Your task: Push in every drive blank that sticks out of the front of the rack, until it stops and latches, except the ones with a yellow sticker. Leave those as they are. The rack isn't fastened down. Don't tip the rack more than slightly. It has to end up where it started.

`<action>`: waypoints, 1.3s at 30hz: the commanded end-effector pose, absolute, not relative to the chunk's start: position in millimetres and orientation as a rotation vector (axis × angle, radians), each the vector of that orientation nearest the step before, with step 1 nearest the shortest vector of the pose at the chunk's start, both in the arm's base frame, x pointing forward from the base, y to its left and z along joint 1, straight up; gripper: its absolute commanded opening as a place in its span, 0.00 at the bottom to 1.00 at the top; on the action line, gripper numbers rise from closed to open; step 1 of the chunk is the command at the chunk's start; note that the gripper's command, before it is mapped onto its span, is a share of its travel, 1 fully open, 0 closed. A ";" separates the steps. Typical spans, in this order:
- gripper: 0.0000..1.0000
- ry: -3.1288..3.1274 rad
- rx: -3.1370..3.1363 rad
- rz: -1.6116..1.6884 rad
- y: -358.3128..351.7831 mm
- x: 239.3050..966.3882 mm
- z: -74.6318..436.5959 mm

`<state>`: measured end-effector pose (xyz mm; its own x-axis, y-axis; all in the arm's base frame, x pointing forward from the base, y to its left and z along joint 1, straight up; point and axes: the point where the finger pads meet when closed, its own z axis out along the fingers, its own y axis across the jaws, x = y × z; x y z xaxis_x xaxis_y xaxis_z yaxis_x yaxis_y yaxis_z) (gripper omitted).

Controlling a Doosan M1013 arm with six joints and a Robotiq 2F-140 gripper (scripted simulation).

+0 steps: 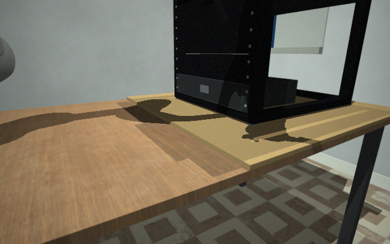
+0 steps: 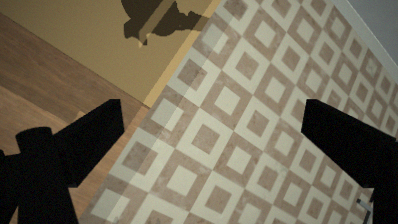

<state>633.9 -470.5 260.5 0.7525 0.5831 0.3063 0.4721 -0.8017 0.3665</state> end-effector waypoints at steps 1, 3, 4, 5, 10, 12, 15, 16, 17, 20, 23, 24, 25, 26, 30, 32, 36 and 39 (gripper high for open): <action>1.00 0.784 2.547 0.531 -478.4 623.9 270.7; 1.00 0.778 2.480 0.519 -479.8 620.9 278.8; 1.00 0.777 2.447 0.516 -480.0 619.8 283.2; 1.00 0.776 2.415 0.514 -479.8 618.9 287.6; 1.00 0.780 2.282 0.521 -474.7 617.3 308.4; 1.00 0.784 2.245 0.526 -472.1 617.4 314.5; 1.00 0.798 2.137 0.551 -460.8 618.7 333.6; 1.00 0.804 2.102 0.562 -455.9 619.4 340.1; 1.00 0.811 2.066 0.575 -450.4 620.2 346.6; 1.00 0.835 1.962 0.617 -430.5 623.0 365.9; 1.00 0.861 1.871 0.663 -408.4 625.5 382.6; 1.00 0.870 1.844 0.678 -400.9 626.2 387.4; 1.00 0.879 1.817 0.694 -393.3 626.9 392.1; 1.00 0.887 1.792 0.709 -385.4 627.4 396.5; 1.00 0.910 1.732 0.748 -365.5 628.4 406.6; 1.00 0.933 1.675 0.787 -344.7 628.9 415.7; 1.00 0.971 1.588 0.852 -309.6 628.2 428.2; 1.00 1.000 1.528 0.901 -282.5 626.6 435.8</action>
<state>628.8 -313.4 424.7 0.4750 0.8792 0.0372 0.1774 -0.1371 0.9745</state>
